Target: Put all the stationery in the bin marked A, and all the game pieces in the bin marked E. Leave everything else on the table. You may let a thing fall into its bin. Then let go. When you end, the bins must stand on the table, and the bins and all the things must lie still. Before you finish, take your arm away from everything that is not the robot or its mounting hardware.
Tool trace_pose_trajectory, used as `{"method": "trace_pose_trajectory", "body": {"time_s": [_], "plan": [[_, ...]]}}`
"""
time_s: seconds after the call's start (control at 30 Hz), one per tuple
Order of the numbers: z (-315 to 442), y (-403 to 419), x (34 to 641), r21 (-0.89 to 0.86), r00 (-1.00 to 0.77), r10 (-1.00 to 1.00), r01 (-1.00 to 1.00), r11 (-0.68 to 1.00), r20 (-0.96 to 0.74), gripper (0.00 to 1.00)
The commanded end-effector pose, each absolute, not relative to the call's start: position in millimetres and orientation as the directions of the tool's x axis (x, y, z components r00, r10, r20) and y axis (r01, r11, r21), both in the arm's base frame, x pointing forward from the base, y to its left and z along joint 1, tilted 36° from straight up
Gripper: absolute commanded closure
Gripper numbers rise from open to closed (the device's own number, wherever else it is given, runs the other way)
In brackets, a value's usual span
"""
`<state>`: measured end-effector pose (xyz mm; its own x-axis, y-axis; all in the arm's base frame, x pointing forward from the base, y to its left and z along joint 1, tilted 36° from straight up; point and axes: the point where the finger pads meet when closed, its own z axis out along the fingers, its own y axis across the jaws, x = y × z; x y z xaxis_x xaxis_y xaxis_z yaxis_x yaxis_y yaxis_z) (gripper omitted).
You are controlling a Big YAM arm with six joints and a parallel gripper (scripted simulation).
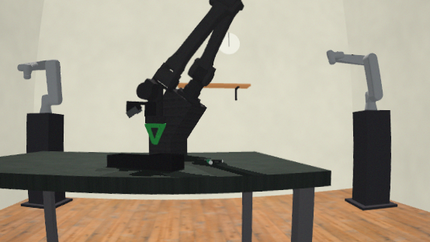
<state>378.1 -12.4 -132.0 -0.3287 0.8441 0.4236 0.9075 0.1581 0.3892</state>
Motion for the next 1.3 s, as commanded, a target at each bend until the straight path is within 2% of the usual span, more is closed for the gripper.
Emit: {"method": "trace_pose_trajectory", "body": {"time_s": [0.0, 0.67, 1.27], "plan": [[-128, -7, 382, 0.460, -0.466, 0.810, 0.842, 0.282, 0.355, 0.47], [-122, -11, 393, 0.593, -0.785, 0.611, 0.541, 0.596, 0.101, 0.47], [-130, -20, 385, 0.587, -0.770, 0.628, 0.563, 0.582, 0.117, 0.47]]}}
